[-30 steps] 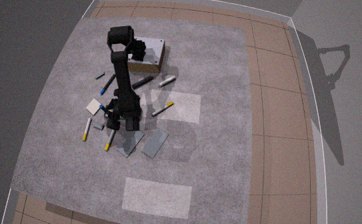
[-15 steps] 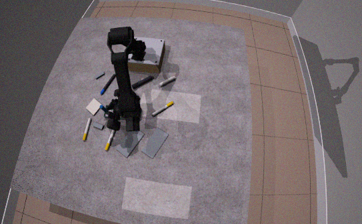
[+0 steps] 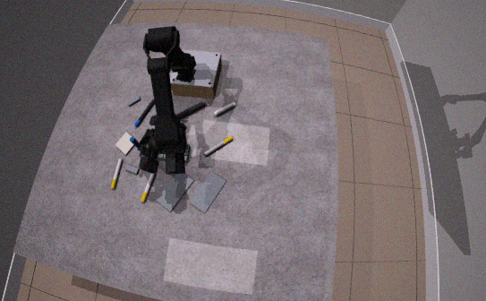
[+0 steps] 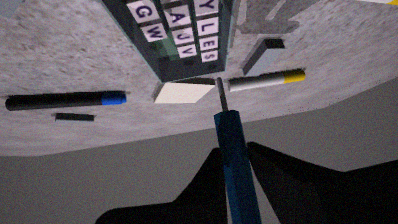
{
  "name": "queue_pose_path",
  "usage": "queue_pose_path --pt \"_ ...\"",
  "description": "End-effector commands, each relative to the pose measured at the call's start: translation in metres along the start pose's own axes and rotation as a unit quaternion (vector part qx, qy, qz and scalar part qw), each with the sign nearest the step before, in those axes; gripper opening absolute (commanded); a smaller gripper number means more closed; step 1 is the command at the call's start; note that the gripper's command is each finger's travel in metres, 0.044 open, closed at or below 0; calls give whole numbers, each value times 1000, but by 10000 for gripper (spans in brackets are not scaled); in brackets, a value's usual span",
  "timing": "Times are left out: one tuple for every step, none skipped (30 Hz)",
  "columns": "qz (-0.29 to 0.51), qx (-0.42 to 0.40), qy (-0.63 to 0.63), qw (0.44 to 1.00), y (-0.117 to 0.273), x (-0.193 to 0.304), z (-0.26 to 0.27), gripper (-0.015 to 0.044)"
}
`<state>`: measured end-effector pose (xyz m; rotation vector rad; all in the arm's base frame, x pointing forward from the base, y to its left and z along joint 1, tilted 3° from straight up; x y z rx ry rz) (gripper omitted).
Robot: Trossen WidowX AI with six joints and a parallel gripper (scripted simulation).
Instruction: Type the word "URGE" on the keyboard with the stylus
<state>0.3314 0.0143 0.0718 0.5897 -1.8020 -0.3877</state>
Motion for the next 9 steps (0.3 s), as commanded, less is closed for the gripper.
queue_pose_path --pt "0 0 0 1000 0 0 0 84" --pt "0 0 0 1000 0 0 0 81" --pt "0 0 0 1000 0 0 0 81" --pt "0 0 0 1000 0 0 0 81" --pt "0 0 0 1000 0 0 0 81" --pt "0 0 0 1000 0 0 0 81" --pt "0 0 0 1000 0 0 0 81" --pt "0 0 0 1000 0 0 0 81" --pt "0 0 0 1000 0 0 0 81"
Point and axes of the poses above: the point midway between the two fingers, 35 mm back from their tips, its own y axis back along the fingers, its own z axis across the jaws, x = y × z, the point moved 4 cm from there along y, back along the fingers, and after that the axes turned 15 degrees about -y, right-handed, at the moved point
